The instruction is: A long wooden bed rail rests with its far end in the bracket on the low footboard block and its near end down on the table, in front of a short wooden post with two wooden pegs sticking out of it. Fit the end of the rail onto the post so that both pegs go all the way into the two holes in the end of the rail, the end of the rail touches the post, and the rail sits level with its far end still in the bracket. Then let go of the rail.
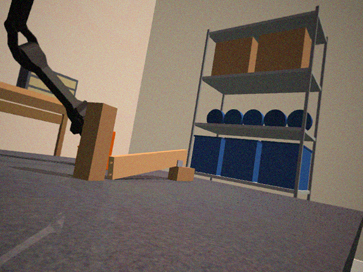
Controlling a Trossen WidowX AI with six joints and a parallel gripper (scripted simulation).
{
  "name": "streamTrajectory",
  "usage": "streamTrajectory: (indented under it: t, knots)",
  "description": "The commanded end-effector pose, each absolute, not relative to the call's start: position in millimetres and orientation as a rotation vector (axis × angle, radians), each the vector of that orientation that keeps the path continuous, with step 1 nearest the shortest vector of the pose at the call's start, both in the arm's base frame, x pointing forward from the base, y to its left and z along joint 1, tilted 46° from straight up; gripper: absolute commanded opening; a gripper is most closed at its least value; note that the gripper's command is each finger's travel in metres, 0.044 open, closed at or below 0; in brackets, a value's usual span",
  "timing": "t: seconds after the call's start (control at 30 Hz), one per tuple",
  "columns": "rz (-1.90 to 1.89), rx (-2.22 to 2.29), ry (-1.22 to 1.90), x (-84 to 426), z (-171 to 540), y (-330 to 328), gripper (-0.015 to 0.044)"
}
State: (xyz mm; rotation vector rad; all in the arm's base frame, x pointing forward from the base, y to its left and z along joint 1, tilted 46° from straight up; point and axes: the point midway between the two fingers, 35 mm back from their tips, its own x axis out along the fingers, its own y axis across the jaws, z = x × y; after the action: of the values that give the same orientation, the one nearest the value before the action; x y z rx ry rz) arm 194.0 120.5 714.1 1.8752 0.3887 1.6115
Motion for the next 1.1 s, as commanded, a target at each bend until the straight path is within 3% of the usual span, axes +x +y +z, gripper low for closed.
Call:
streamTrajectory:
  t: [0.0, 0.2, 0.43, 0.77, 1.07]
  knots:
    - [1.607, 1.876, 0.385, 195.5, 713.4, 120.5, 0.0426]
    - [1.476, 1.882, 0.288, 232.9, 696.3, 121.1, 0.044]
    - [1.078, 1.786, 0.083, 327.8, 639.8, 120.4, 0.044]
    - [0.463, 1.359, 0.05, 439.4, 505.4, 110.8, 0.044]
    - [0.074, 0.783, 0.275, 482.1, 361.3, 91.0, 0.044]
